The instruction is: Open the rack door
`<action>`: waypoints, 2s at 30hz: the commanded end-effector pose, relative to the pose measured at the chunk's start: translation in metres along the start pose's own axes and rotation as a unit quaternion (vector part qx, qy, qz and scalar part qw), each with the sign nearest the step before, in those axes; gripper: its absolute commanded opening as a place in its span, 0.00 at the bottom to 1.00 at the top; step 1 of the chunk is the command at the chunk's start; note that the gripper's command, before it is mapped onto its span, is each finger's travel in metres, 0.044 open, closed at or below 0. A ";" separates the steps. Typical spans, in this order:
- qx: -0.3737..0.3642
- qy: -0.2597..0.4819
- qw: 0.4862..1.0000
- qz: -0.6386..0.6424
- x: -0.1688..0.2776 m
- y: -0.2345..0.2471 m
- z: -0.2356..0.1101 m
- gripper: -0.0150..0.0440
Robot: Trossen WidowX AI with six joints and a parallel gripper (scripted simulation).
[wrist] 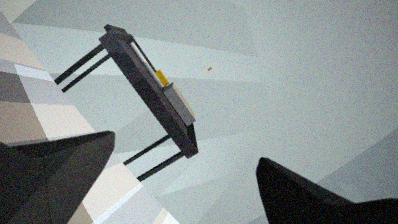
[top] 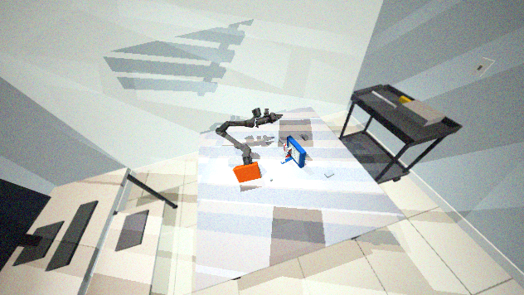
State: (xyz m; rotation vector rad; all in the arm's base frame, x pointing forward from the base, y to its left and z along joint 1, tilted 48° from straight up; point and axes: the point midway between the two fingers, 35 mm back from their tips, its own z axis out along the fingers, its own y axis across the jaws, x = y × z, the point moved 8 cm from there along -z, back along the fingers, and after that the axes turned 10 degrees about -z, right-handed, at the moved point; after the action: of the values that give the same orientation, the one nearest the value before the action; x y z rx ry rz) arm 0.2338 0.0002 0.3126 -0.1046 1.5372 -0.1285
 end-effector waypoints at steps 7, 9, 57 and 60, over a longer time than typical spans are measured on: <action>-0.027 0.080 0.996 -0.040 0.015 -0.004 0.018 0.75; -0.038 0.108 0.992 -0.052 0.020 -0.006 0.024 0.75; -0.392 0.500 0.768 0.076 0.145 -0.079 0.068 0.75; -0.410 0.502 0.755 0.103 0.150 -0.084 0.068 0.75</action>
State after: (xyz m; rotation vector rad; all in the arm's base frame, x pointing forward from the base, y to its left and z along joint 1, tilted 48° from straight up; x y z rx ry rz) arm 0.3043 -0.0994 0.1811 -0.6627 2.5895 0.7476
